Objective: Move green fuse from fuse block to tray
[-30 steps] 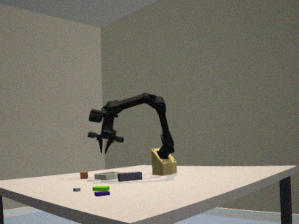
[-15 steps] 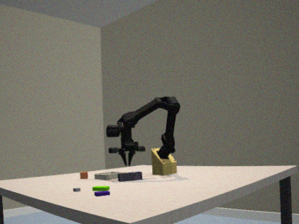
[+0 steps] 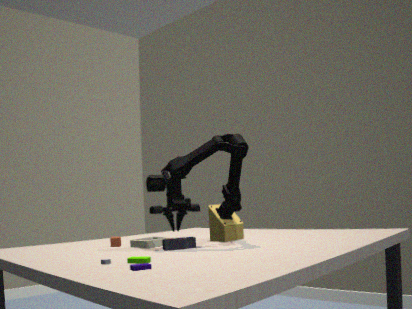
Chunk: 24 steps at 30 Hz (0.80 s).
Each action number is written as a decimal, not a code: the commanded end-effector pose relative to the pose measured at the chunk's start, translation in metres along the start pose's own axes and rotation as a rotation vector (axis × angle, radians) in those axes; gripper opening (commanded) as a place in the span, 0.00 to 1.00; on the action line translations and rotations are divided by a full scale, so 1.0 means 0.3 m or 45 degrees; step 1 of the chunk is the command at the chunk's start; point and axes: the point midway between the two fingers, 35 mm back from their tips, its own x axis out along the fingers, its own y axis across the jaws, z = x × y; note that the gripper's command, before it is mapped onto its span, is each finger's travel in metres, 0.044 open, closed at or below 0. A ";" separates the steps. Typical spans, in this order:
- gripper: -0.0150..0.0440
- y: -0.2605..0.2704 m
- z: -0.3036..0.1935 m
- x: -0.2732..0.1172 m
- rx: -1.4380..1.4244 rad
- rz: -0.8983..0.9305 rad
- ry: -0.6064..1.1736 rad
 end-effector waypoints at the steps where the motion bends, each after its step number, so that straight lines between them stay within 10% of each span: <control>1: 0.36 0.005 0.000 0.018 0.010 0.006 -0.005; 24: 0.36 0.006 -0.002 0.078 0.010 0.007 -0.007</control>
